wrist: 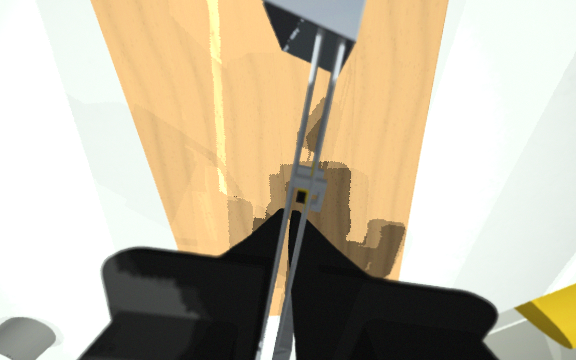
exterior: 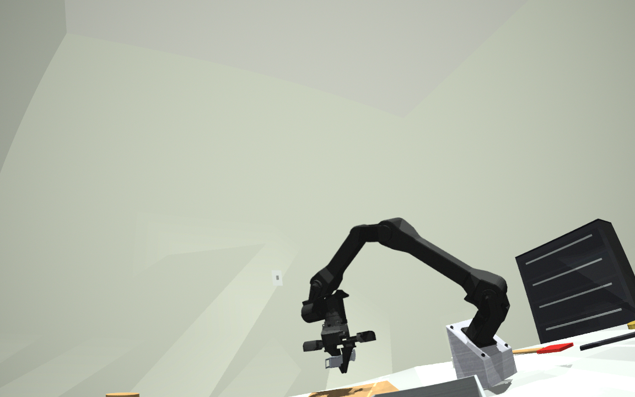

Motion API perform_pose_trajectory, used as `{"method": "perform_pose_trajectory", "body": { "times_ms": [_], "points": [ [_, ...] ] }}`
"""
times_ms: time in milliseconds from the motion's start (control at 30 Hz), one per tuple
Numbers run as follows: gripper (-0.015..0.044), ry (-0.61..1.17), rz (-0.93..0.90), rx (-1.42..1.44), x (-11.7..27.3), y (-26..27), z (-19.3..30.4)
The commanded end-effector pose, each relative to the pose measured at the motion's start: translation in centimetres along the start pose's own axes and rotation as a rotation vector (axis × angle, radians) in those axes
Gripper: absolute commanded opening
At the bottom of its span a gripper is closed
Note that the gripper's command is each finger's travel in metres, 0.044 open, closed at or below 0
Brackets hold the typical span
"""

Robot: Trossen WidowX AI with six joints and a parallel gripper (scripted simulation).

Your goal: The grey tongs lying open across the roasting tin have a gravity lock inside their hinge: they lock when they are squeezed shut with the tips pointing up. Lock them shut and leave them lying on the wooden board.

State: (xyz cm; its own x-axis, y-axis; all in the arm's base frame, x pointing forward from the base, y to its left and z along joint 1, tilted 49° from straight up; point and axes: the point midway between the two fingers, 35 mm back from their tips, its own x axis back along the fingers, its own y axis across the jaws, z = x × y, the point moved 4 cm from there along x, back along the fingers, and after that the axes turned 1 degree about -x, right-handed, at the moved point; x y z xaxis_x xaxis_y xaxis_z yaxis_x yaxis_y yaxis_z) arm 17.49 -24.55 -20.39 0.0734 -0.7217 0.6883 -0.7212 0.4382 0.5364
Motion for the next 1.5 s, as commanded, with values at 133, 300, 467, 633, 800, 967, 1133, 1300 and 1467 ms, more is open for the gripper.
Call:
{"method": "perform_pose_trajectory", "body": {
  "times_ms": [133, 300, 467, 633, 800, 967, 1133, 1300, 1467],
  "points": [
    [-0.015, -0.004, -0.002, -0.003, -1.4, 0.2, -0.1],
    [-0.015, -0.004, -0.002, -0.003, -2.3, 0.3, -0.2],
    [-0.015, -0.004, -0.002, -0.003, -3.0, 0.4, -0.2],
    [-0.015, -0.004, -0.002, -0.003, -3.1, 0.5, -0.2],
    [-0.0045, -0.001, -0.003, 0.001, -3.0, 0.4, -0.2],
    [0.0086, -0.001, -0.003, 0.001, -3.0, 0.4, -0.2],
    [0.0218, -0.001, -0.003, 0.001, -3.0, 0.4, -0.2],
    [0.0349, -0.001, -0.003, 0.001, -3.0, 0.4, -0.2],
    [0.044, -0.001, -0.003, 0.001, -3.0, 0.4, -0.2]
  ]
}}
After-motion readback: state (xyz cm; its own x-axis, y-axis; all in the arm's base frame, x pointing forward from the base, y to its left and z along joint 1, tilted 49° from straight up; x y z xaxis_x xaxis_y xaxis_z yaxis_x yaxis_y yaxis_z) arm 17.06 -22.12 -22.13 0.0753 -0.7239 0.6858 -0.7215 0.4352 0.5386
